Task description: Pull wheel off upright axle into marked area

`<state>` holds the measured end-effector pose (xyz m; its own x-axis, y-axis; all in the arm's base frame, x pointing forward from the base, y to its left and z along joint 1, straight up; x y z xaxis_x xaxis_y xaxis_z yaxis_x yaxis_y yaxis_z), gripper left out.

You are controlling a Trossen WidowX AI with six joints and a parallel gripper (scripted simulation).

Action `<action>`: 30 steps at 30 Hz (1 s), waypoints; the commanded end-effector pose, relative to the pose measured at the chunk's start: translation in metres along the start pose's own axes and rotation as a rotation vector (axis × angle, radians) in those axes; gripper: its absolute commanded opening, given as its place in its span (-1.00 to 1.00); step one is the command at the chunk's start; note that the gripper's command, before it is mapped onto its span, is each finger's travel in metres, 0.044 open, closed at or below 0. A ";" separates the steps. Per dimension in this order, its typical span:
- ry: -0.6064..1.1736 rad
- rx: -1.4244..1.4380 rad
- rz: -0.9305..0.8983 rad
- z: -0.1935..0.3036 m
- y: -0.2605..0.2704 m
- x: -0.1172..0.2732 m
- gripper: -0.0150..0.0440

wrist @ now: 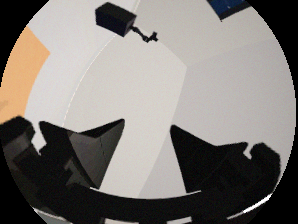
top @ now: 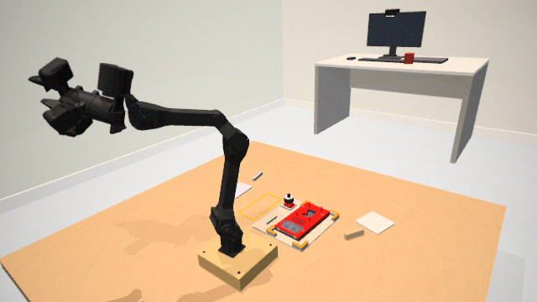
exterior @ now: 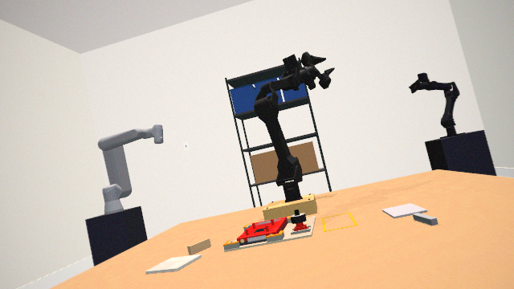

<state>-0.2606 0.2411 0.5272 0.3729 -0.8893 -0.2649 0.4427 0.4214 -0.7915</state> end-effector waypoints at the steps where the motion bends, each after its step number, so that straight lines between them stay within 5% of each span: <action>1: 0.039 -0.054 -0.085 0.012 0.034 -0.018 0.53; 14: 0.188 -0.315 -0.323 0.060 0.143 -0.050 0.53; 30: 0.492 -0.673 -0.569 0.135 0.273 -0.043 0.53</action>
<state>-0.0758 0.4083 0.4109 -0.1360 -0.9835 0.1190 -0.0389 -0.1147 -0.9926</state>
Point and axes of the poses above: the point midway between the two fingers, 35 mm back from their tips, its own x axis back along the fingers, its own y axis across the jaws, z = x × y, the point moved 2 cm from there along x, back along the fingers, and after that the axes turned 12 degrees about x, right-handed, at the moved point
